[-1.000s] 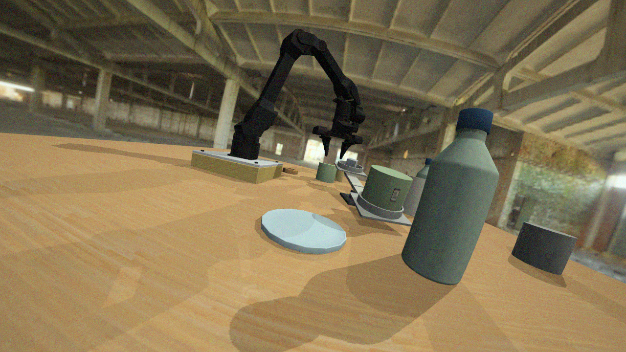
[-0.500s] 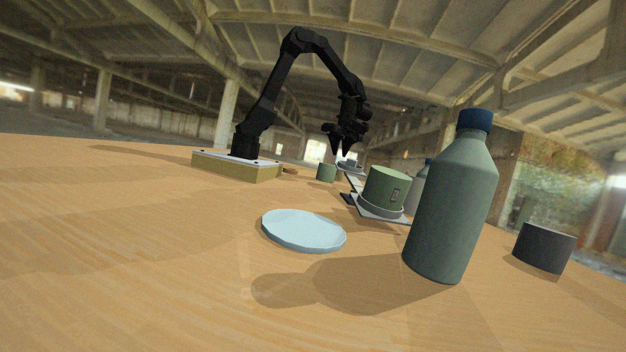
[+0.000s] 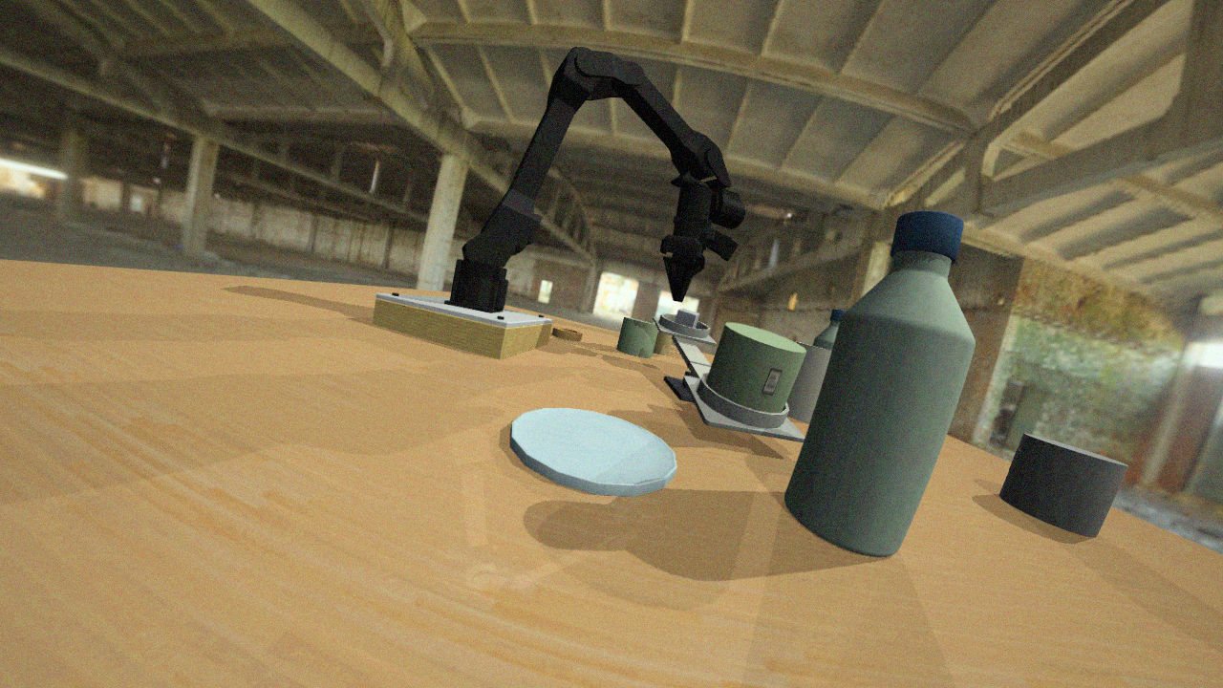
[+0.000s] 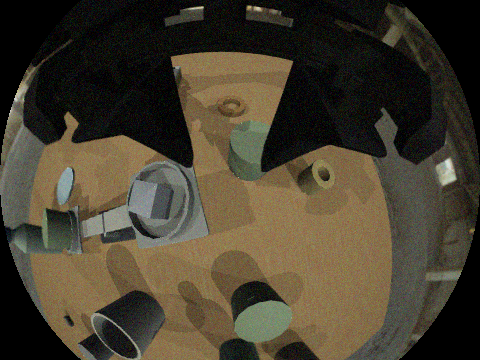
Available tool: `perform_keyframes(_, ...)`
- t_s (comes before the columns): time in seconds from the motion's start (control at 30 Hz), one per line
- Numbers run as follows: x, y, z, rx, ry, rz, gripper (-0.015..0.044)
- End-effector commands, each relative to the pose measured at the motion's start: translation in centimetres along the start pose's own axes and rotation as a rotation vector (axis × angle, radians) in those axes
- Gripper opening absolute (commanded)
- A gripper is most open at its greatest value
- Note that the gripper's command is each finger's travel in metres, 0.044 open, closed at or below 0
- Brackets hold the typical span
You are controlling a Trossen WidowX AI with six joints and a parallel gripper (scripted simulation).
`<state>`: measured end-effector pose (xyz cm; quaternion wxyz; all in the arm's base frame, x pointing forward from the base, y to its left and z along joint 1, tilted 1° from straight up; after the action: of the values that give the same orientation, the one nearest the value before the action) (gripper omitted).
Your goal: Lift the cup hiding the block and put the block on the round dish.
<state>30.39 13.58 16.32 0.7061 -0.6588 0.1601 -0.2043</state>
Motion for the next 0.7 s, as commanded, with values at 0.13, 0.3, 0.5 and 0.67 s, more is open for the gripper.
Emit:
perform_keyframes(0.13, 1.4, -0.6, -1.1, 0.007, -0.247, -0.002, 0.0260)
perform_keyframes(0.3, 2.2, -0.8, -1.8, 0.008, -0.404, -0.002, 0.0260)
perform_keyframes(0.5, 2.7, -1.0, -2.6, -0.005, -0.612, 0.009, 0.0260)
perform_keyframes(0.67, 3.1, -1.2, -3.3, -0.014, -0.784, 0.021, 0.0260)
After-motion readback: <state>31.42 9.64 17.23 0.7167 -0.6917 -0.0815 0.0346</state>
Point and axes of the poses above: the point midway between the two fingers, 35 mm back from their tips, its own y axis out along the fingers, its own z axis across the jaws, x = y × z, the point moved 5 cm from there along -y, back along the fingers, and after that the axes turned 9 degrees about y, right-handed, at the moved point
